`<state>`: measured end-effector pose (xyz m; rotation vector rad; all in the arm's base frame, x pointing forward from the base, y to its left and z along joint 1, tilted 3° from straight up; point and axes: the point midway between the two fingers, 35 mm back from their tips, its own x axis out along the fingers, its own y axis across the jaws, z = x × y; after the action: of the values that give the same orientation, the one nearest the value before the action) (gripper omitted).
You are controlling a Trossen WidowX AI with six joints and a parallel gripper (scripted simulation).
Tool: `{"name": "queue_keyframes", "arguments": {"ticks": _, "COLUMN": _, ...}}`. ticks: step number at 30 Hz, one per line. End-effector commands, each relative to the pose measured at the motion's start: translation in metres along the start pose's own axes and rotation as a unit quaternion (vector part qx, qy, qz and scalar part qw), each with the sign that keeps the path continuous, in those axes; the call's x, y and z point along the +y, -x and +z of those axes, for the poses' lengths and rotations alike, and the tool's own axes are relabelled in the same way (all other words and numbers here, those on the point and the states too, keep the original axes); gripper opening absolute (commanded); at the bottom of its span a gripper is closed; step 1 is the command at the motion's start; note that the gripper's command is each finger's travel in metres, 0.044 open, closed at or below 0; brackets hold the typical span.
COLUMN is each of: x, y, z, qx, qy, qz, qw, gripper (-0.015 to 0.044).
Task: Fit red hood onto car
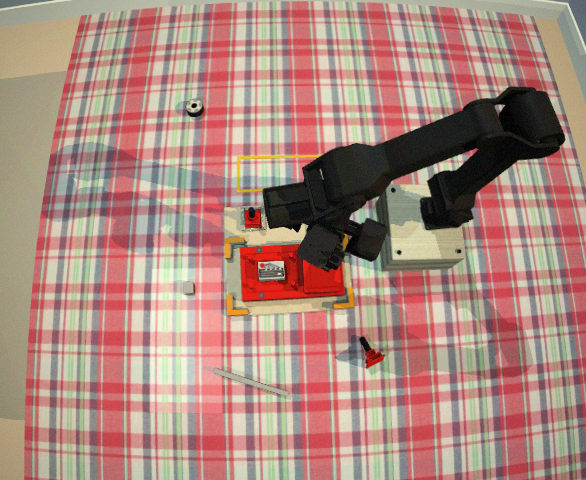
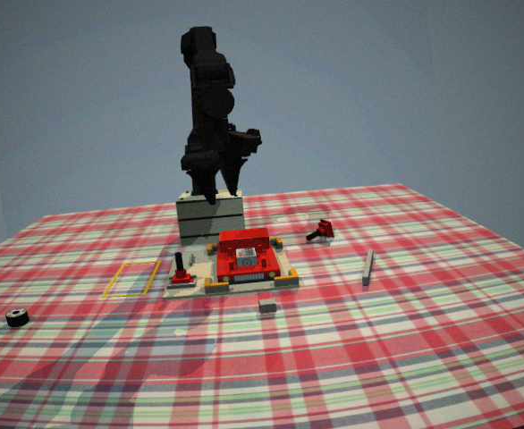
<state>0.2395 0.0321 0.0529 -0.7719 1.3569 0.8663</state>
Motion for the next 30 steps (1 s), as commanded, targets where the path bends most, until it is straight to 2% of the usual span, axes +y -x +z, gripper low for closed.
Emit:
{"name": "queue_keyframes", "arguments": {"ticks": 1, "x": 0.008, "y": -0.01, "z": 0.016, "qx": 0.014, "qy": 0.121, "qz": 0.007, "qw": 0.992, "gripper": 0.044}}
{"name": "queue_keyframes", "arguments": {"ticks": 5, "x": 0.016, "y": -0.018, "z": 0.029, "qx": 0.023, "qy": 0.216, "qz": 0.013, "qw": 0.976, "gripper": 0.044}}
{"name": "queue_keyframes", "arguments": {"ticks": 30, "x": 0.016, "y": -0.03, "z": 0.03, "qx": 0.023, "qy": 0.216, "qz": 0.013, "qw": 0.976, "gripper": 0.044}}
